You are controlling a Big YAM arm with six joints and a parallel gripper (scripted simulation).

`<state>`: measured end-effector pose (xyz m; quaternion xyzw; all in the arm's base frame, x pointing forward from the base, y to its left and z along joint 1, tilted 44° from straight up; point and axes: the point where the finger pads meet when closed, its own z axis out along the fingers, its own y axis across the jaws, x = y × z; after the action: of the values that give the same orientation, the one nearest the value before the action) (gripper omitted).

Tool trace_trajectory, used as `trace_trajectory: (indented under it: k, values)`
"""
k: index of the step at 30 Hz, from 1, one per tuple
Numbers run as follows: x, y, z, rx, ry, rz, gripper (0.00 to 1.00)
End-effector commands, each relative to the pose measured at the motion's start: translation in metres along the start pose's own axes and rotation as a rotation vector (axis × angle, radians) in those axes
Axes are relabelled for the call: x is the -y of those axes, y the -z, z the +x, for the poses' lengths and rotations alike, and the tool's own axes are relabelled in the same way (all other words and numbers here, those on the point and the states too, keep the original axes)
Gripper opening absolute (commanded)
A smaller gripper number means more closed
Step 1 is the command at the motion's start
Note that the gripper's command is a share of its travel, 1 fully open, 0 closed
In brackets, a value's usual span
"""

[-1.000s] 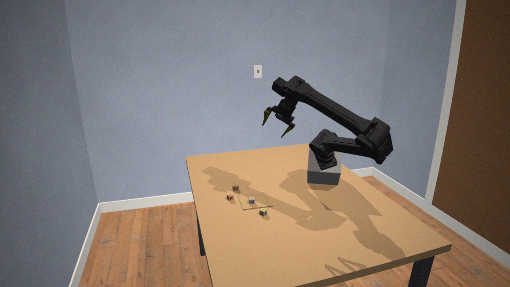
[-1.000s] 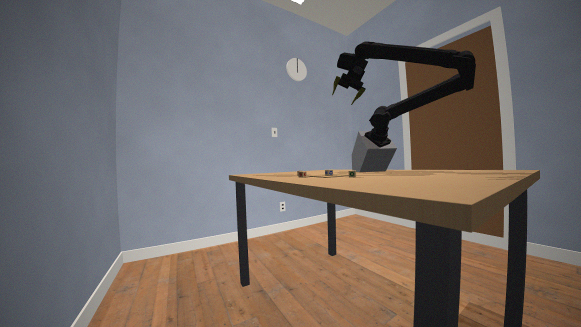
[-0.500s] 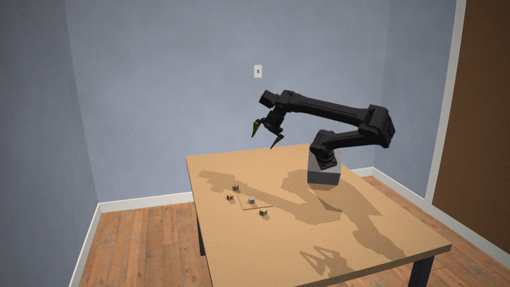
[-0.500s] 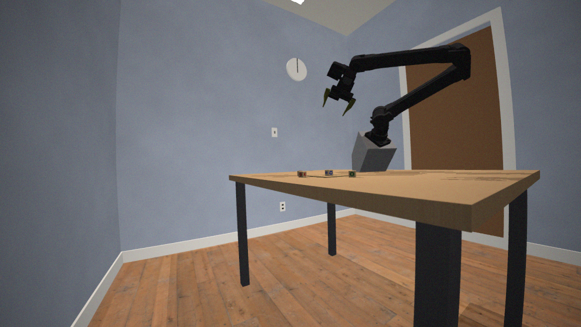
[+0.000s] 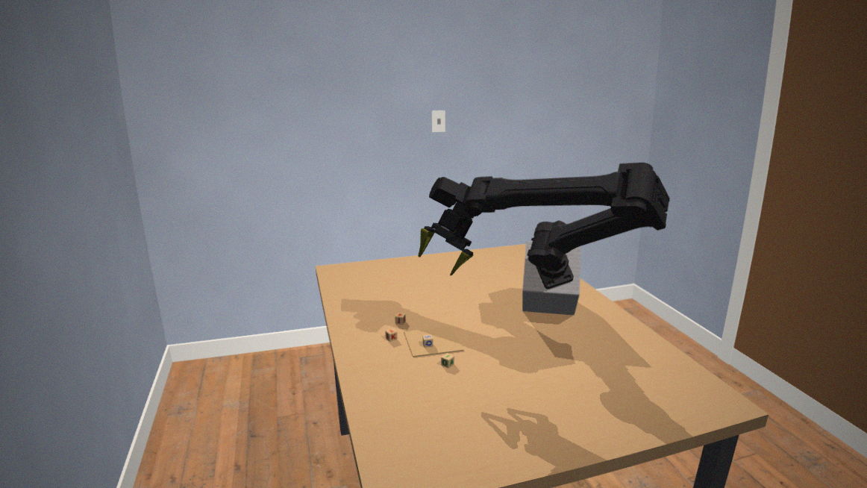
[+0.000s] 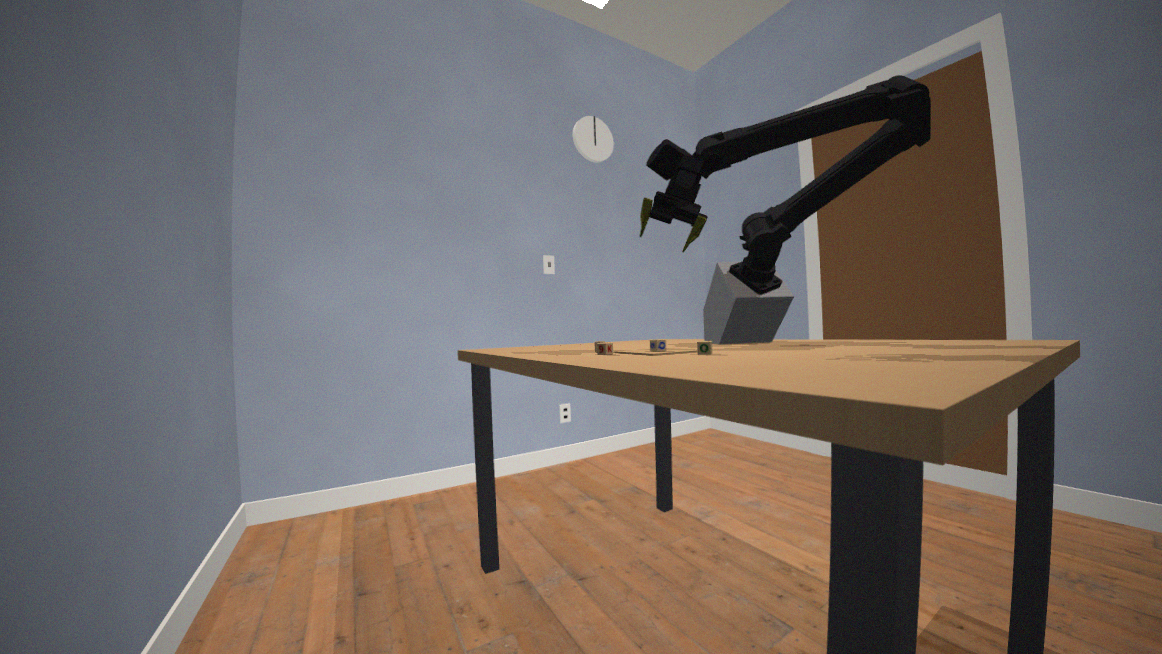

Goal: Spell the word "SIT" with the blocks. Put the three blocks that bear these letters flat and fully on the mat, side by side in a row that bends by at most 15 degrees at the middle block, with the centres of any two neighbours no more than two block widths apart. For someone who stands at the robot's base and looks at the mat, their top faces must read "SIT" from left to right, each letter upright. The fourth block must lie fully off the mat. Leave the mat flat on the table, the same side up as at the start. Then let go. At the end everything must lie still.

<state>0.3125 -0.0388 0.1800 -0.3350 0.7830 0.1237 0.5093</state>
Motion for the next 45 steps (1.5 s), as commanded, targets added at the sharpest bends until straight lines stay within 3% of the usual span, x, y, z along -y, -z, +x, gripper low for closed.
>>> trace_trajectory:
  k: [1,2,4,5,7,8,11,12,13,14,16,17,19,20,21,22,23,24,28,32,35,38,45]
  values:
    - [0.006,-0.011,-0.007,0.026,-0.071,0.017,1.0]
    - [-0.001,-0.023,-0.012,0.061,-0.091,-0.011,1.0]
    - [-0.001,-0.02,-0.016,0.063,-0.076,0.0,1.0]
    - [-0.01,-0.034,-0.017,0.091,-0.109,-0.038,1.0]
    - [-0.009,-0.032,-0.02,0.093,-0.097,-0.029,1.0]
    - [-0.018,-0.044,-0.022,0.119,-0.128,-0.067,1.0]
    - [-0.018,-0.044,-0.021,0.116,-0.128,-0.064,1.0]
    - [-0.028,-0.053,-0.026,0.145,-0.147,-0.097,1.0]
    - [-0.027,-0.052,-0.027,0.144,-0.143,-0.092,1.0]
    - [-0.038,-0.06,-0.031,0.17,-0.164,-0.129,1.0]
    - [-0.037,-0.06,-0.031,0.167,-0.163,-0.124,1.0]
    - [-0.047,-0.066,-0.035,0.189,-0.181,-0.157,1.0]
    - [-0.047,-0.067,-0.035,0.187,-0.181,-0.155,1.0]
    - [-0.057,-0.072,-0.039,0.208,-0.197,-0.188,1.0]
    - [-0.057,-0.072,-0.038,0.206,-0.197,-0.184,1.0]
    - [-0.066,-0.076,-0.042,0.224,-0.211,-0.216,1.0]
    - [-0.065,-0.076,-0.042,0.222,-0.211,-0.211,1.0]
    - [-0.074,-0.079,-0.045,0.237,-0.223,-0.24,1.0]
    - [-0.081,-0.081,-0.047,0.247,-0.234,-0.262,1.0]
    - [-0.099,-0.086,-0.053,0.27,-0.26,-0.316,1.0]
    - [-0.102,-0.087,-0.054,0.274,-0.264,-0.325,1.0]
    - [-0.087,-0.084,-0.062,0.289,-0.252,-0.296,1.0]
    - [-0.088,-0.084,-0.062,0.289,-0.252,-0.298,1.0]
